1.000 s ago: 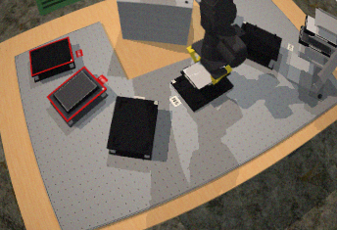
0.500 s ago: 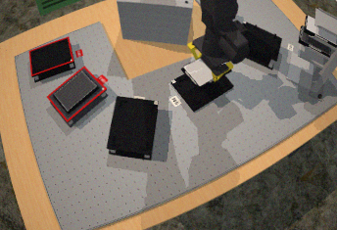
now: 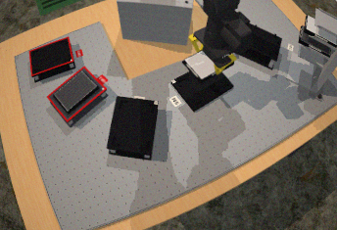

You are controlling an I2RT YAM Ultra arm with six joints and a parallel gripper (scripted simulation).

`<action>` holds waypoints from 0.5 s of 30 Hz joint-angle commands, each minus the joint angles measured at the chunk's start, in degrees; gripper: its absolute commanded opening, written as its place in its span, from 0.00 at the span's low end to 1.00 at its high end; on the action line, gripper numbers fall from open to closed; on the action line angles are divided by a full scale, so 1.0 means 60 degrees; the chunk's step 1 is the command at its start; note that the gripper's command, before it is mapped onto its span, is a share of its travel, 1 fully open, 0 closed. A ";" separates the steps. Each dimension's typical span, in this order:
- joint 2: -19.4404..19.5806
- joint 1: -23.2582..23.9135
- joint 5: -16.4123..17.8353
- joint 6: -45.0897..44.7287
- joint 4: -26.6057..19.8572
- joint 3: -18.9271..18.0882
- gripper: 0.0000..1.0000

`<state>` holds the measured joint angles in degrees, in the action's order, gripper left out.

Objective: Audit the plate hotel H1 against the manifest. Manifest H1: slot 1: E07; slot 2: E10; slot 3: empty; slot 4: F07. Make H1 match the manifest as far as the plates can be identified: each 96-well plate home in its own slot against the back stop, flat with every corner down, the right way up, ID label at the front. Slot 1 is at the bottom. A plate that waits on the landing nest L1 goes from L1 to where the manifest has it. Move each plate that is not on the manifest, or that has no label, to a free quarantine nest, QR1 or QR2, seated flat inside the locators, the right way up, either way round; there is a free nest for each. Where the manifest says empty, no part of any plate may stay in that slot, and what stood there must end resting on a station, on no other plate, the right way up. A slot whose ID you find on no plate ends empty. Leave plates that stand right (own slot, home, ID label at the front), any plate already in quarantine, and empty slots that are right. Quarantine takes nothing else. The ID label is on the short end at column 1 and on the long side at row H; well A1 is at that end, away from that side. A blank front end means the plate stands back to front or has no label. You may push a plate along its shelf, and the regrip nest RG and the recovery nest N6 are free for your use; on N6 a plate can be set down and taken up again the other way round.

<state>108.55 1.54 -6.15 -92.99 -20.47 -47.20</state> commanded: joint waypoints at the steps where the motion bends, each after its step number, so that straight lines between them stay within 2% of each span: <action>1: -0.0551 -0.0128 0.0008 0.0126 -0.0641 -0.0358 0.86; 15: -0.1522 -0.0246 -0.0003 0.0243 -0.1919 -0.0655 0.86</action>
<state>102.21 0.78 -6.26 -92.25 -28.80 -49.04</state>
